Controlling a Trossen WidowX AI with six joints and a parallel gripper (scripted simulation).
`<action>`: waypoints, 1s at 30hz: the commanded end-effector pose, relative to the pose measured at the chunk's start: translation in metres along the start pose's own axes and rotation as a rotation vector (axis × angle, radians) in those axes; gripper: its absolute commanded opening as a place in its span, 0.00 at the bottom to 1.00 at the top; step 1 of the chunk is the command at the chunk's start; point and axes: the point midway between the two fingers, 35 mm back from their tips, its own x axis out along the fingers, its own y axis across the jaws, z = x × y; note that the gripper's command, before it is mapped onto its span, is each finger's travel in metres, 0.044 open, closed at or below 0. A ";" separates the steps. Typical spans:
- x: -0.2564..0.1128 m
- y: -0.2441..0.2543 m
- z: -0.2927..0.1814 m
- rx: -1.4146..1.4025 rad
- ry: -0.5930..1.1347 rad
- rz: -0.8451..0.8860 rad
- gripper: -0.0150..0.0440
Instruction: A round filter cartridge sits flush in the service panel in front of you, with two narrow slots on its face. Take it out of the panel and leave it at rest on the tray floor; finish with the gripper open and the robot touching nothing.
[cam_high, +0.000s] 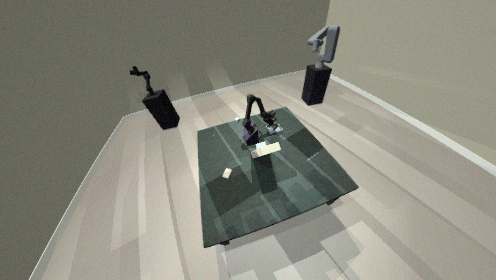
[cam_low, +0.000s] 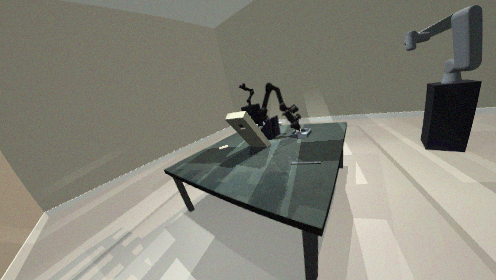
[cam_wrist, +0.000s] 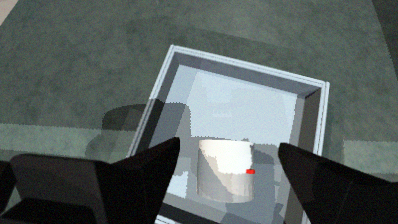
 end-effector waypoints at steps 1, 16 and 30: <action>0.000 0.000 0.001 -0.001 -0.002 0.000 1.00; -0.049 0.000 0.030 0.005 -0.001 0.002 1.00; -0.049 0.000 0.030 0.005 -0.001 0.002 1.00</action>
